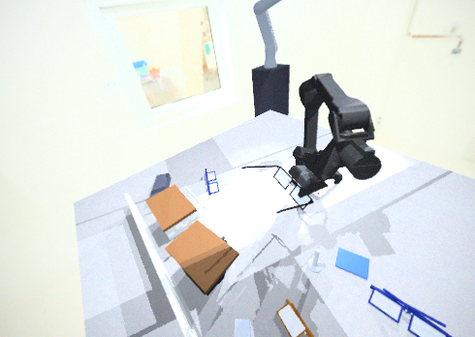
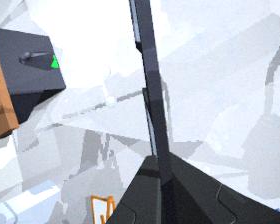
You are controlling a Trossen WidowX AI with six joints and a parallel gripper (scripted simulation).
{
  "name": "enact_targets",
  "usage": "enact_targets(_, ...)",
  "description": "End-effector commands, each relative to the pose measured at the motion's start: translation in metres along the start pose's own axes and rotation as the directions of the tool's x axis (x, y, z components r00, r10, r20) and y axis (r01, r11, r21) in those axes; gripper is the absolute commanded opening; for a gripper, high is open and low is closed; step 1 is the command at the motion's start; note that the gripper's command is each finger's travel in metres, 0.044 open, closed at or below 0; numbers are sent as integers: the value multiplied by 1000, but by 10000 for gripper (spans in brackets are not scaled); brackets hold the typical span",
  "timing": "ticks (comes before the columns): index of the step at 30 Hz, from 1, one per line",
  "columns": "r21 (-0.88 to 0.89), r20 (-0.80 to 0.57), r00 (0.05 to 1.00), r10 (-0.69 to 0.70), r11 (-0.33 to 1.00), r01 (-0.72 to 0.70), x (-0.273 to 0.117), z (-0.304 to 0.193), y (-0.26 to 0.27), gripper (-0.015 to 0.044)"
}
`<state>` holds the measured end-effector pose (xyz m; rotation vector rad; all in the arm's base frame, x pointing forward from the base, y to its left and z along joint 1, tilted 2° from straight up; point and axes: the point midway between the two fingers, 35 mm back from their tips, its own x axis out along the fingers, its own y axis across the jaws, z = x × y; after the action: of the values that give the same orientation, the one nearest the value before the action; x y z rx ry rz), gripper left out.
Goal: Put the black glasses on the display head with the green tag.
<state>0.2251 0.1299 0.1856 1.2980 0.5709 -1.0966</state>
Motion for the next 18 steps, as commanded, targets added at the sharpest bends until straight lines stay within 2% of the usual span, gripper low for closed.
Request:
enact_targets(1,-44,13,998,-67,997,67,13,6,3,0)
enact_targets(18,-174,-21,957,-289,944,281,52,39,15,0)
